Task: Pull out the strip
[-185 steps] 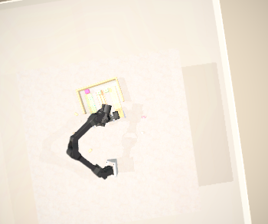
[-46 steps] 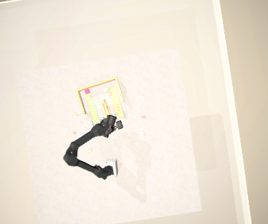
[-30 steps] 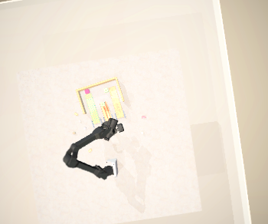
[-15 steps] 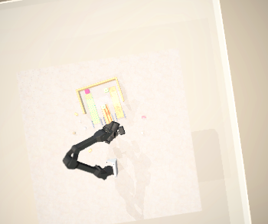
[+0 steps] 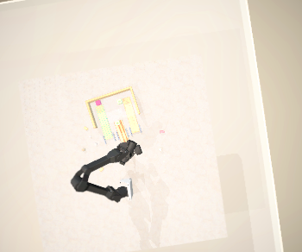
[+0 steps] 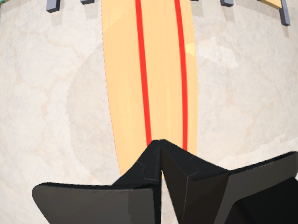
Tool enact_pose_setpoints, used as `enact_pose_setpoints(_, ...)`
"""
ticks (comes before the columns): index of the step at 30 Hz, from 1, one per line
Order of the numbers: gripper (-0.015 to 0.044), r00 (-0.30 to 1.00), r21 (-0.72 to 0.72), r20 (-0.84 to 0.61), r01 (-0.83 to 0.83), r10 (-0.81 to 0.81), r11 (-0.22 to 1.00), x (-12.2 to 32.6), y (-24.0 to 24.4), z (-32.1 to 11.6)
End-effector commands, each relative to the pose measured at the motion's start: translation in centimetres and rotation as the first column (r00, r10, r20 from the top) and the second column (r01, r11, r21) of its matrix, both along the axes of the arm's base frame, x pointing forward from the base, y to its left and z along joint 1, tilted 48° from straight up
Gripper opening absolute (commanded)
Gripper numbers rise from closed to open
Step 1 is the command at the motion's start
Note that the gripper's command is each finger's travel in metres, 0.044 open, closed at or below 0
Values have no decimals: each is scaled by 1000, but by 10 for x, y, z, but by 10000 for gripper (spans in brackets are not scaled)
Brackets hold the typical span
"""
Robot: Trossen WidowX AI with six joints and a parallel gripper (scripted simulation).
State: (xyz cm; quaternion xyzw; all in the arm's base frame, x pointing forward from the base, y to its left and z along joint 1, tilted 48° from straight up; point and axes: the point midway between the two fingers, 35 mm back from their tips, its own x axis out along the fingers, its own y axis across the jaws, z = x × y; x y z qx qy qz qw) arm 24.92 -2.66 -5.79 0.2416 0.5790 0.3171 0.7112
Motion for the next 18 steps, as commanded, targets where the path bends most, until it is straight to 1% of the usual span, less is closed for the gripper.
enact_pose_setpoints(1,0,999,3,-32,-18,18,1000,-15,7,-5)
enact_pose_setpoints(18,0,999,3,-34,-18,18,1000,-38,6,-9)
